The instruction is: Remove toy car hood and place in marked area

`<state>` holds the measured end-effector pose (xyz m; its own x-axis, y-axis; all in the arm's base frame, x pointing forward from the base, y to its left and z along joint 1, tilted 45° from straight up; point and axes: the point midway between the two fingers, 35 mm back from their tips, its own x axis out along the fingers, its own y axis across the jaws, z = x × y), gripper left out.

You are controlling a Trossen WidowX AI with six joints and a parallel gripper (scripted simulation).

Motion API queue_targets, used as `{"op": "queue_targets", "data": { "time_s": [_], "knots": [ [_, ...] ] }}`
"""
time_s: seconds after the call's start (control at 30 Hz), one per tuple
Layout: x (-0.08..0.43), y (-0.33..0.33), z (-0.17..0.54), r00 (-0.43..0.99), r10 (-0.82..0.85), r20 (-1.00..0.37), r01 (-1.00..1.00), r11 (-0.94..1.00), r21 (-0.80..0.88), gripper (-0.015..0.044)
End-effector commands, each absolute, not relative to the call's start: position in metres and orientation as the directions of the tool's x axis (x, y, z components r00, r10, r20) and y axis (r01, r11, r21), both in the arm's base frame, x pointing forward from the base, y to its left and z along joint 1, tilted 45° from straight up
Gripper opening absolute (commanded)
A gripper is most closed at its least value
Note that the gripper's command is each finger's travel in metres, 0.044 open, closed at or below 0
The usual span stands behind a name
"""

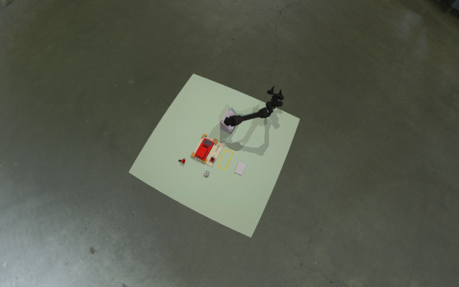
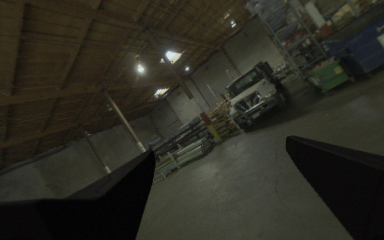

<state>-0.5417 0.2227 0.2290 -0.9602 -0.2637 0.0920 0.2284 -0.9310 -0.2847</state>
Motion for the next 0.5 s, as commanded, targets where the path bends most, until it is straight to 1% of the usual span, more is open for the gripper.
{"op": "queue_targets", "data": {
  "time_s": [0.0, 0.47],
  "knots": [
    [-0.524, 0.253, 0.245, -0.975, -0.193, 0.106, 0.153, -0.940, -0.303, 0.0440],
    [-0.435, 0.357, 0.298, -0.984, 0.076, 0.161, -0.130, -0.924, -0.360, 0.0440]
  ]
}}
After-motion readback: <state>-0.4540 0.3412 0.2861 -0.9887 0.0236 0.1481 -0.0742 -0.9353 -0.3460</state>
